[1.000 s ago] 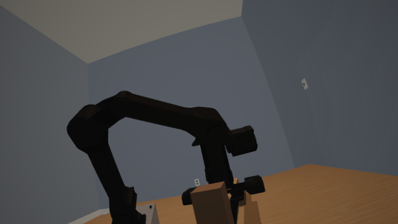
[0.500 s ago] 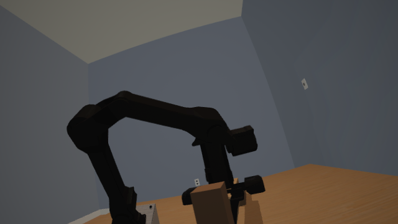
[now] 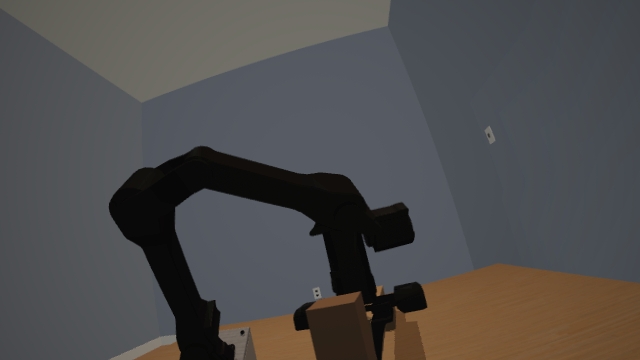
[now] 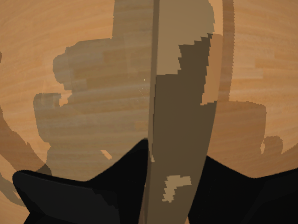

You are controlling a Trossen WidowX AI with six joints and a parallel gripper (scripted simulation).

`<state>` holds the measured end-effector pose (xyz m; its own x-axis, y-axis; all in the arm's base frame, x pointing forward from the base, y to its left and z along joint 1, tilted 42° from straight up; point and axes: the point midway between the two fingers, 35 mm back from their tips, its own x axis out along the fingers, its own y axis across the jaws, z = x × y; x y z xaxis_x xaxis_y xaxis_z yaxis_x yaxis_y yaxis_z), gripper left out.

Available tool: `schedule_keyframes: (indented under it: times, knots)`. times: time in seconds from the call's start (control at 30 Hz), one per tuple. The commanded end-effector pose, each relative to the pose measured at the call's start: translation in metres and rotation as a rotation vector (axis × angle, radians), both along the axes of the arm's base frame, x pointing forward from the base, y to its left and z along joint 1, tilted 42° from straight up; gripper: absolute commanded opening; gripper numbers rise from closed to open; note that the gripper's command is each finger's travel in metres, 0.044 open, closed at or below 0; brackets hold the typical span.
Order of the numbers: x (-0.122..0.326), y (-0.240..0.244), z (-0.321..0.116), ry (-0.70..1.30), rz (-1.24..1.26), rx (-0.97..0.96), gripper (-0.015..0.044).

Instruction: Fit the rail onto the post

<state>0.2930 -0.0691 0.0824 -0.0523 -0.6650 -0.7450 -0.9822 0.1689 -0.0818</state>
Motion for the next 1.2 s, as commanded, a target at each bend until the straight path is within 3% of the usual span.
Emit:
schedule_keyframes:
  times: [0.0,1.17]
  knots:
    - [0.0007,0.0015,0.0006,-0.003,0.005,-0.003,0.0]
    - [-0.0004,-0.0017,0.0046,-0.003,0.005,-0.003,0.0]
